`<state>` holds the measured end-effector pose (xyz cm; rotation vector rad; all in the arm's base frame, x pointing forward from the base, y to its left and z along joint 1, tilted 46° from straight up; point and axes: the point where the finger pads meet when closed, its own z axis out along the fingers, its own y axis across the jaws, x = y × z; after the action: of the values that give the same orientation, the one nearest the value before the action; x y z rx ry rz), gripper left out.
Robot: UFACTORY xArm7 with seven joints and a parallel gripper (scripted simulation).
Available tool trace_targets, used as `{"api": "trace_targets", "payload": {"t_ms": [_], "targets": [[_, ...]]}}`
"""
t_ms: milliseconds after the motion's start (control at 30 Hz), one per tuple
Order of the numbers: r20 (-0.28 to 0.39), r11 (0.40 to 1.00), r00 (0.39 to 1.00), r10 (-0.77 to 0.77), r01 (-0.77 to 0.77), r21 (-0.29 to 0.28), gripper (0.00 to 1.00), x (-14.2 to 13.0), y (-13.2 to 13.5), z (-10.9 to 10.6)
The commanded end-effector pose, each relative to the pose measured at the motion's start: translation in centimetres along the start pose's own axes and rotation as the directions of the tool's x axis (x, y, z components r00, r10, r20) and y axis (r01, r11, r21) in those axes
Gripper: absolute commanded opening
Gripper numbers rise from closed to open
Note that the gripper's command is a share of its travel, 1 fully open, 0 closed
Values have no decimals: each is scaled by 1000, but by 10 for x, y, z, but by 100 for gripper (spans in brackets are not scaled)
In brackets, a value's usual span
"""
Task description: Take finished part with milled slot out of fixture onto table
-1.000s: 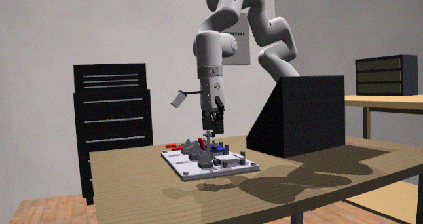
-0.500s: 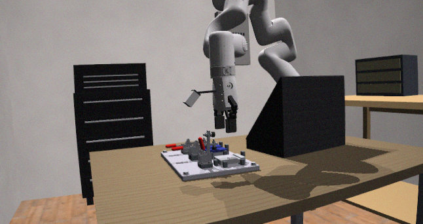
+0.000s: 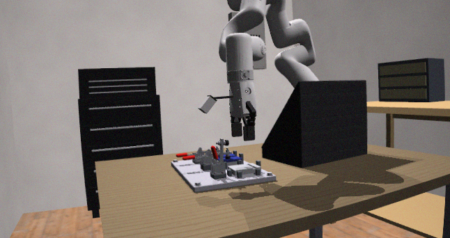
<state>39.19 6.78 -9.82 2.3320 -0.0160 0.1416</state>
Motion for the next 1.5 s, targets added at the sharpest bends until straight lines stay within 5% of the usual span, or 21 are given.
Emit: {"api": "trace_targets", "payload": {"t_ms": [0, 833, 1467], "targets": [[-3, 1000, 1000, 0, 0, 3, 100, 1, -1, 1], [-3, 1000, 1000, 0, 0, 3, 100, 1, -1, 50], [-3, 1000, 1000, 0, 0, 3, 100, 1, -1, 53]]}}
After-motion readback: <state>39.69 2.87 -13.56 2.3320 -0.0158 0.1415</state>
